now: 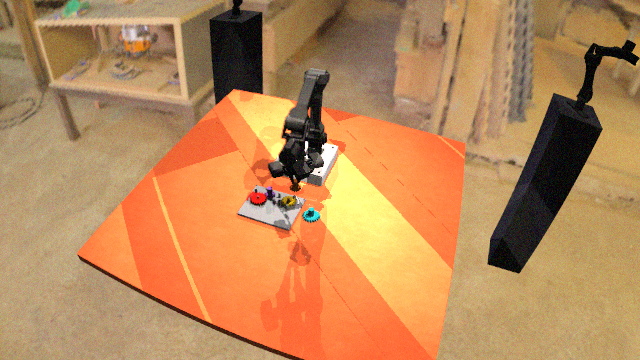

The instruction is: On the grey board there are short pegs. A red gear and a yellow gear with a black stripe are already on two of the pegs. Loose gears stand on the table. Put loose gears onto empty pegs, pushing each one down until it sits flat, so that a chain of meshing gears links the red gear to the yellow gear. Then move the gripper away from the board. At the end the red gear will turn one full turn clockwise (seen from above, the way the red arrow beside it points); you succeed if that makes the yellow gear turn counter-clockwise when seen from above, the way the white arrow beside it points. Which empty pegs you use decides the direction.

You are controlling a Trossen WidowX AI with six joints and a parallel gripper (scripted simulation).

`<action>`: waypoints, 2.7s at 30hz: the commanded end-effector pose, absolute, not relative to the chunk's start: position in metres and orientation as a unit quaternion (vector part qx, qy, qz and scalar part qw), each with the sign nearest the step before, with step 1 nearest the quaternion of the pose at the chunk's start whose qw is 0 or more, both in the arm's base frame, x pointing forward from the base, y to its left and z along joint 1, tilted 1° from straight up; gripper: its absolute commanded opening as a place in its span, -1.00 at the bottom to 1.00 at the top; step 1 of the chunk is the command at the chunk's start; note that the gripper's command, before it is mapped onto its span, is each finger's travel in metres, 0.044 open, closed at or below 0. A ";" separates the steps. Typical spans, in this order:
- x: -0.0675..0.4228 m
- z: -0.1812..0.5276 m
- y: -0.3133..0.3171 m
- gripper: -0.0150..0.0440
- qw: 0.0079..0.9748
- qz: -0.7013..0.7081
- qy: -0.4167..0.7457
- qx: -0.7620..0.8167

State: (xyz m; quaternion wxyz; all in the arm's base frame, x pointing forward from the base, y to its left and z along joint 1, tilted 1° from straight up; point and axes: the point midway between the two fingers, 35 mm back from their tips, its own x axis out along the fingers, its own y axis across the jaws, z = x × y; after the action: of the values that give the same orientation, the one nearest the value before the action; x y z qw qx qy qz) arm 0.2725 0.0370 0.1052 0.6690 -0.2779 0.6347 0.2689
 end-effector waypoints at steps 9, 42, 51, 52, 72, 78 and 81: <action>0.270 0.094 0.014 -0.49 0.666 0.271 0.637 -0.278; 0.263 0.077 -0.033 -0.49 0.655 0.291 0.628 -0.301; 0.263 0.078 -0.033 -0.49 0.611 0.369 0.586 -0.383; 0.263 0.078 -0.033 -0.49 0.606 0.378 0.581 -0.392; 0.262 0.079 -0.032 -0.49 0.465 0.531 0.445 -0.551; 0.262 0.079 -0.032 -0.49 0.436 0.553 0.417 -0.574; 0.262 0.078 -0.032 -0.49 0.436 0.553 0.417 -0.574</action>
State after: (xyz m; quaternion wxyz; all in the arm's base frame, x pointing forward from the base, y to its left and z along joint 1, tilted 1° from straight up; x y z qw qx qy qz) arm 0.2634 -0.0326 0.0794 0.4411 -0.5725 0.4213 0.5479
